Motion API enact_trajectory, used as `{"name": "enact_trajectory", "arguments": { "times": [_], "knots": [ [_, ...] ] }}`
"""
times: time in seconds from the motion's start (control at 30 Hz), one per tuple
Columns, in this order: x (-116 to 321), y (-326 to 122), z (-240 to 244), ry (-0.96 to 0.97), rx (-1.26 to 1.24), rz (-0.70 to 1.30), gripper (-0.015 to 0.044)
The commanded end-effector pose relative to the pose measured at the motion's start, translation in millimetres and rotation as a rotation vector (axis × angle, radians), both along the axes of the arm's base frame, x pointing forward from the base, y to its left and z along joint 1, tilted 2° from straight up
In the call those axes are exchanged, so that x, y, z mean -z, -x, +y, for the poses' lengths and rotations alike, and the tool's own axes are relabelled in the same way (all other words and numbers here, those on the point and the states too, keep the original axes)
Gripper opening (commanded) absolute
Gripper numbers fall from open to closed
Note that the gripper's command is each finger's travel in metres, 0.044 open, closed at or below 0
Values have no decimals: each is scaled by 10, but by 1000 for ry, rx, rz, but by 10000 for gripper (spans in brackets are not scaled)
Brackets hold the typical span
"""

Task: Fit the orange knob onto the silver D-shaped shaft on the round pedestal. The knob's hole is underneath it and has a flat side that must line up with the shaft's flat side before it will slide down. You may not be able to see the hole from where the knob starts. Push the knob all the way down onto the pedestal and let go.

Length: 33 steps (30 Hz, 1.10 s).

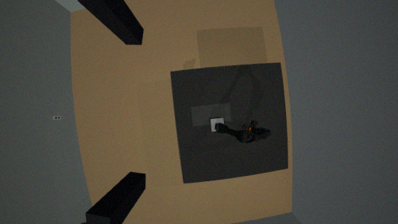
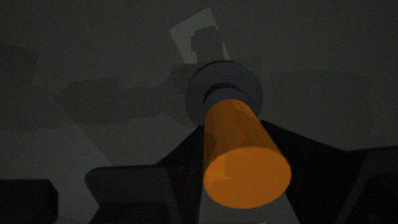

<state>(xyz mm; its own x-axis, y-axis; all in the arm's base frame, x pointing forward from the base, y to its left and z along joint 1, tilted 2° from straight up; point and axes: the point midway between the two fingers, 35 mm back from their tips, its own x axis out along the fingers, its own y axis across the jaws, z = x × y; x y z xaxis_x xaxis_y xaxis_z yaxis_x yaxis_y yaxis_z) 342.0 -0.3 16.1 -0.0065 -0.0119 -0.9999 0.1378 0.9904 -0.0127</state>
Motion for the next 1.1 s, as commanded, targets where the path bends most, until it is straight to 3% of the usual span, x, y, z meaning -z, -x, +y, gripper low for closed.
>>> {"name": "enact_trajectory", "arguments": {
  "times": [0.0, 0.57, 0.8, 1.07],
  "knots": [
    [-14, -37, -3, 3, -6, -8, 0],
    [-40, -22, -4, 3, -6, -8, 0],
    [-52, -11, -6, 3, -205, -5, 0],
    [-16, -8, -7, 3, -215, -5, 0]
  ]
}}
